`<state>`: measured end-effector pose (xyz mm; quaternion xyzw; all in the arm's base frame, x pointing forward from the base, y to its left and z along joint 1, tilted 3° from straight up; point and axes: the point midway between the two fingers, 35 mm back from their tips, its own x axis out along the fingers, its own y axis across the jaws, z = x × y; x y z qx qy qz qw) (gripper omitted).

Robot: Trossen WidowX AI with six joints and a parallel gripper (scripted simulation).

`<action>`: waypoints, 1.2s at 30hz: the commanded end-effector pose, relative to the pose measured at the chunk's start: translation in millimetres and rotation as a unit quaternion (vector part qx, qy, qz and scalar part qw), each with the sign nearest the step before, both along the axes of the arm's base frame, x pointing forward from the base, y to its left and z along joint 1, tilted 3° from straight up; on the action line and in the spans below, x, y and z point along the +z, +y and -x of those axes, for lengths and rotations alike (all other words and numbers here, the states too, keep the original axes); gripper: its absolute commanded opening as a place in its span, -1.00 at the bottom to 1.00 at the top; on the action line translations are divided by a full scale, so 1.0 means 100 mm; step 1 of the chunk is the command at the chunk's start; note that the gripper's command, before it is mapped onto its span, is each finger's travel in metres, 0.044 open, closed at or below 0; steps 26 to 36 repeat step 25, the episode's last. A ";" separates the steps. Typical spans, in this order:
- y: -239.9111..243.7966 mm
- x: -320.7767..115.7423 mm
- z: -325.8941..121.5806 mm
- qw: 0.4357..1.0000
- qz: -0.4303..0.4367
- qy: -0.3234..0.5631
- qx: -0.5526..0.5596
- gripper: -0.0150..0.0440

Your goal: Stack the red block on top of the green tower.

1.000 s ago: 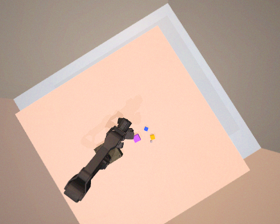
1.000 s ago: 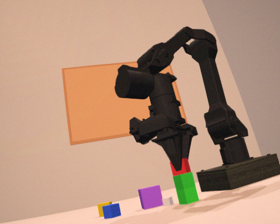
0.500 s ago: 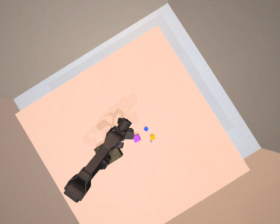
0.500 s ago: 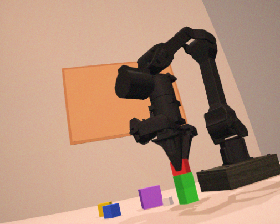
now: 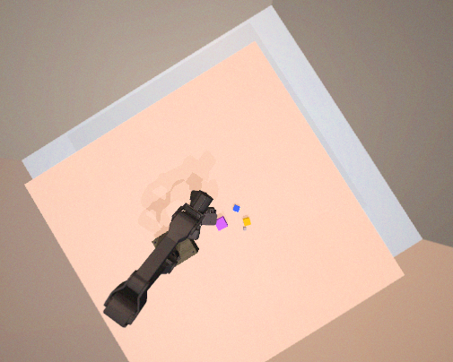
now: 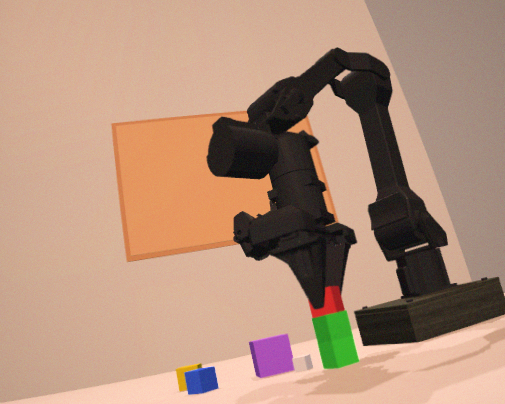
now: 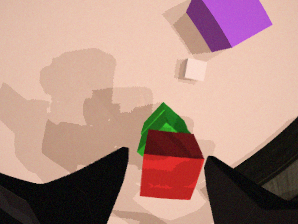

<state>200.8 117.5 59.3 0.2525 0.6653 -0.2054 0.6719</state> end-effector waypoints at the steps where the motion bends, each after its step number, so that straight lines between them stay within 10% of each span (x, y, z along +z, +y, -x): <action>1: 0.00 0.00 0.00 1.000 0.000 0.000 0.000 0.67; 5: 0.00 0.00 0.00 1.000 0.000 0.000 0.000 1.00; 36: 0.00 0.00 0.00 1.000 0.000 0.000 0.000 1.00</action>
